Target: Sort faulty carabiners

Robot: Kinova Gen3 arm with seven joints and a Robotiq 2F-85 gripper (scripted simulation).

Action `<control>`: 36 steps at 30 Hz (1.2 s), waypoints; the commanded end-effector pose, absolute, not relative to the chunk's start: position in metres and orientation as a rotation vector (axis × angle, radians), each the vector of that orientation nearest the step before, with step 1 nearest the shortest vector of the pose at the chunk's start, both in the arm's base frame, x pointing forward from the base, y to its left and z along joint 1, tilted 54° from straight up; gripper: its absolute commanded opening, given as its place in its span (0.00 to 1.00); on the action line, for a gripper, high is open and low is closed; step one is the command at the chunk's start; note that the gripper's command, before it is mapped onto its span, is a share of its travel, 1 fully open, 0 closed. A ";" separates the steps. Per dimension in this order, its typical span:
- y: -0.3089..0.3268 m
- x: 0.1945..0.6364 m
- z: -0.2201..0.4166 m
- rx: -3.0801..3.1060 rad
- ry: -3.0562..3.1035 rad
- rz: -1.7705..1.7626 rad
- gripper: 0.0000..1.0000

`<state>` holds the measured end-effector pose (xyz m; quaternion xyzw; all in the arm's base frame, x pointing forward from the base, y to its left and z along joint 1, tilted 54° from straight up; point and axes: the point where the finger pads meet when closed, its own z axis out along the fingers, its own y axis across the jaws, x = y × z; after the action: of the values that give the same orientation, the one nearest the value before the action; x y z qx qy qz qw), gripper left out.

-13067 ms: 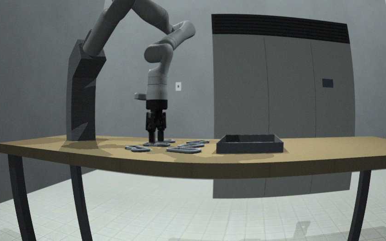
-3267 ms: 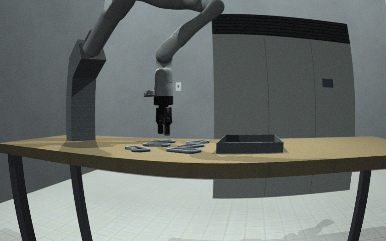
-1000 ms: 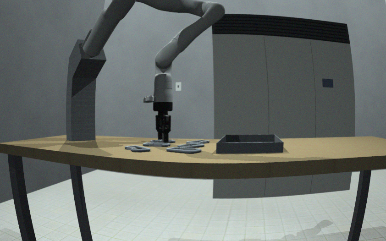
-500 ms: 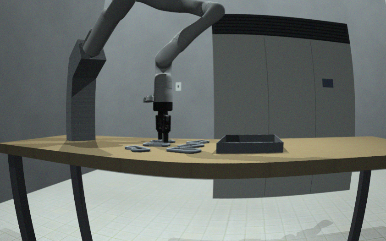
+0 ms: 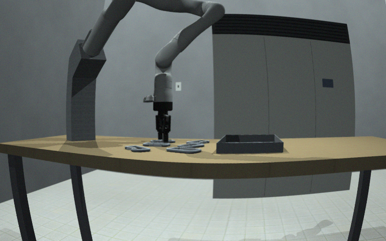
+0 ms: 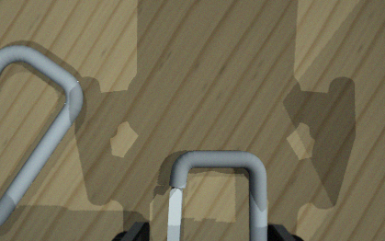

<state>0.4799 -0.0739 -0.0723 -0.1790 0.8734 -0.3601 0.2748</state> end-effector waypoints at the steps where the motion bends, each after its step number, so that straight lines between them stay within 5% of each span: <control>1: -0.073 0.480 -0.072 -0.482 2.348 -0.967 0.67; 36: -0.073 0.479 -0.071 -0.482 2.348 -0.967 0.59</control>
<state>0.4787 -0.0731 -0.0711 -0.1792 0.8734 -0.3601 0.2747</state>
